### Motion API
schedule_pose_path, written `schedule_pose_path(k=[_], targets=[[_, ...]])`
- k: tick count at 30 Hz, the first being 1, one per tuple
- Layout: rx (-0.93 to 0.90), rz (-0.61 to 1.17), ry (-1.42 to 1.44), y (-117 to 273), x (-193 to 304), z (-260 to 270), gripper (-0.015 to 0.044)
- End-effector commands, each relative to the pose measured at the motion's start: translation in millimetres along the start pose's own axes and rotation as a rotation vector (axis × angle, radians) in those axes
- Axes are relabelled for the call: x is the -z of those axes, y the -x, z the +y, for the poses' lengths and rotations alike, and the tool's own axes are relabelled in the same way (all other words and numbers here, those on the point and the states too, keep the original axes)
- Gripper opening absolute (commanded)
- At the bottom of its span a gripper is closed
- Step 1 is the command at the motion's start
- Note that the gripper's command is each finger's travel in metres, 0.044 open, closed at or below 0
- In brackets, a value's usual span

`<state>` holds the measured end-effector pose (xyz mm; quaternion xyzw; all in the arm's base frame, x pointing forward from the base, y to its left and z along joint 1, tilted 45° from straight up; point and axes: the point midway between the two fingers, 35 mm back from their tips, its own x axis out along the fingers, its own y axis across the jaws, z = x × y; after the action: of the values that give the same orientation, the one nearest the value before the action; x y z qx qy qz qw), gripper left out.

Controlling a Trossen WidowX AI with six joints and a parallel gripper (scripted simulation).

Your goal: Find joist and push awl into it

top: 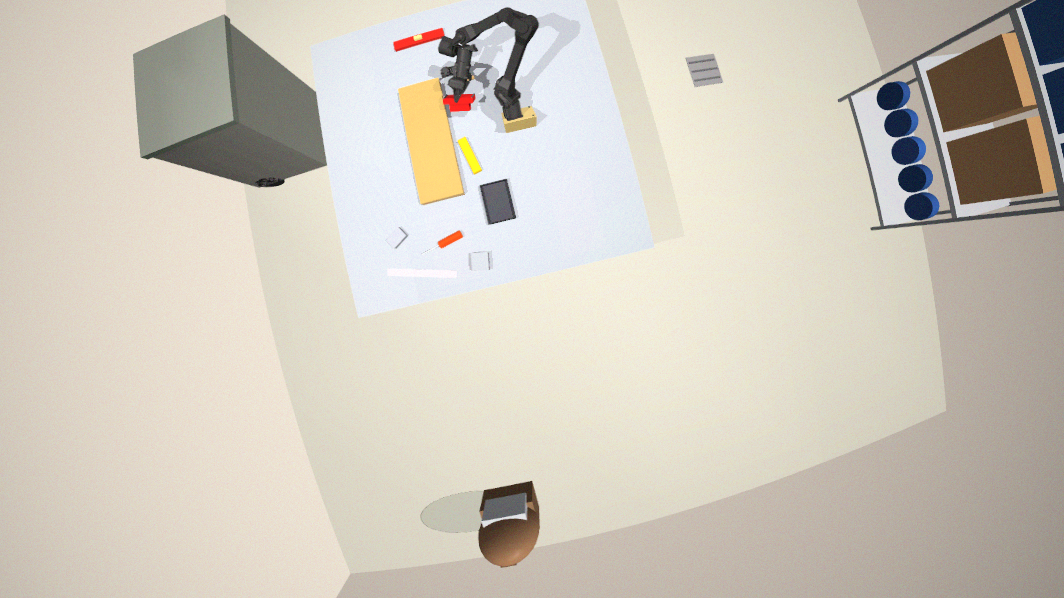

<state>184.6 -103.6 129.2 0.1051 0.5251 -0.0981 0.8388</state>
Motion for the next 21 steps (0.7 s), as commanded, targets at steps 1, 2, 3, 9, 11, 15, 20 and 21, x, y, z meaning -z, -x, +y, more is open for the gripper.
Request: schedule_pose_path(k=[1,2,3,9,11,15,20,21], targets=[[-0.013,-0.003,0.004,-0.8,-0.5,0.2,0.0],[-0.013,-0.003,0.004,-1.5,-0.3,-0.7,0.0],[-0.012,-0.002,0.004,-2.4,-0.2,-1.7,0.0],[-0.008,-0.001,0.003,-7.4,1.0,-8.4,0.0],[-0.006,-0.001,0.002,-9.0,1.5,-10.6,0.0],[-0.001,0.0,0.0,-12.3,2.5,-15.3,0.0],[0.012,0.003,-0.005,-15.6,4.1,-21.6,0.0],[0.014,0.004,-0.007,-15.6,4.4,-22.3,0.0]])
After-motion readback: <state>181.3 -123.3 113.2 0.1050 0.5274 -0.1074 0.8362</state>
